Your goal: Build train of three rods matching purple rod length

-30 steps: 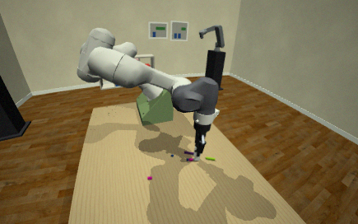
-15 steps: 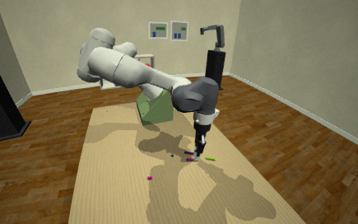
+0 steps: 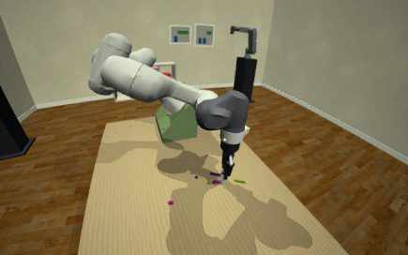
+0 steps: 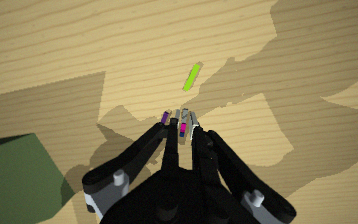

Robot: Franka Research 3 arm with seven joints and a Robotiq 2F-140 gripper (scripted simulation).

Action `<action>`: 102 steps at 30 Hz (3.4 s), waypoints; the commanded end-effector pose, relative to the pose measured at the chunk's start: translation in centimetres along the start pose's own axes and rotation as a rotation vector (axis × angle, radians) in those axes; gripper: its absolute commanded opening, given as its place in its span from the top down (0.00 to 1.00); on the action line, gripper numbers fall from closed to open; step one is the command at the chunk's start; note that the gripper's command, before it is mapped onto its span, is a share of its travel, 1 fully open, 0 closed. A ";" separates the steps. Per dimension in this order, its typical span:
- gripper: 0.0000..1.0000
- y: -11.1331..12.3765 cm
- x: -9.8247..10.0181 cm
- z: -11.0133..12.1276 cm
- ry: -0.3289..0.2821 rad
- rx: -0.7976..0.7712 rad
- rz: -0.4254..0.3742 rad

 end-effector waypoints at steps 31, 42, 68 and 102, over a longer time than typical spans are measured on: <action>0.85 -0.1 -0.9 0.1 0.001 -0.005 0.005; 0.85 -0.1 -0.9 0.1 0.001 -0.005 0.005; 0.97 -0.1 -0.9 0.1 0.001 -0.005 0.005; 0.97 0.0 8.0 0.1 0.001 -0.005 0.005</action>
Point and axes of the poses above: the point where the finger pads meet when closed, its own x axis back along the fingers, its own z axis across the jaws, y = z × x, the point moved 6 cm from there along x, back along the fingers, and after that the axes turned 4 degrees about -x, right-handed, at the moved point
